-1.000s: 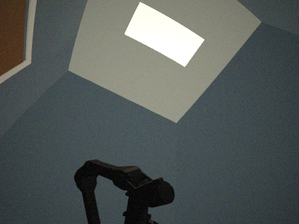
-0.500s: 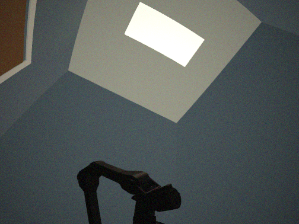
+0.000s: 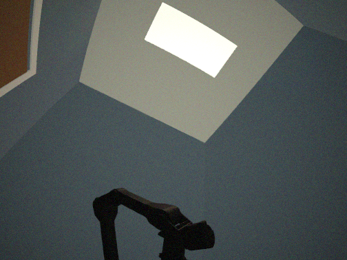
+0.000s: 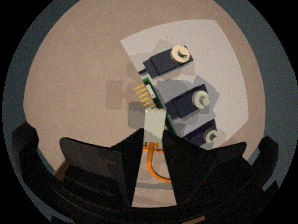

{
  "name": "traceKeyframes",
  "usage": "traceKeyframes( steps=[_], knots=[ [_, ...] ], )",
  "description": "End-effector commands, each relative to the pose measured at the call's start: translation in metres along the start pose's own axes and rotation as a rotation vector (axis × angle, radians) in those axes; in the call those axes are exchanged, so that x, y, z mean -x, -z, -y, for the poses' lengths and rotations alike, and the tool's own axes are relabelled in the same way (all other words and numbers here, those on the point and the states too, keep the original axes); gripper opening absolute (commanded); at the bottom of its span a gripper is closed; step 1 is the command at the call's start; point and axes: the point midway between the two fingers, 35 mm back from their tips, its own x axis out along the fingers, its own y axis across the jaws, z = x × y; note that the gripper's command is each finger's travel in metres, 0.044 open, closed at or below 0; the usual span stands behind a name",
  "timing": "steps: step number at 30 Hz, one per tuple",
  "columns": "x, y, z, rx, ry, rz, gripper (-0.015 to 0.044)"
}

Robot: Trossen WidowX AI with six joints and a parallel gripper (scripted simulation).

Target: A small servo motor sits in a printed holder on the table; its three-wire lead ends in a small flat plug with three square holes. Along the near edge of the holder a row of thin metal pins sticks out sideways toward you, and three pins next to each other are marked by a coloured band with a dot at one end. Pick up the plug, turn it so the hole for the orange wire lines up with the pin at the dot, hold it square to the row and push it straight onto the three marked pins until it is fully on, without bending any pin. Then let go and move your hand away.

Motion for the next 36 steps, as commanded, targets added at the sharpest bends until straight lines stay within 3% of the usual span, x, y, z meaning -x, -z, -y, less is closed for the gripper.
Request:
traceKeyframes(
  steps=[1, 30, 36],
  knots=[
    [-0.001, -0.001, -0.011, -0.113, -0.004, -0.001, 0.0000],
    [-0.007, 0.004, -0.073, -0.949, 0.015, -0.014, 0.0000],
    [-0.023, 0.005, -0.074, -0.981, 0.017, -0.014, 0.0000]
  ],
)
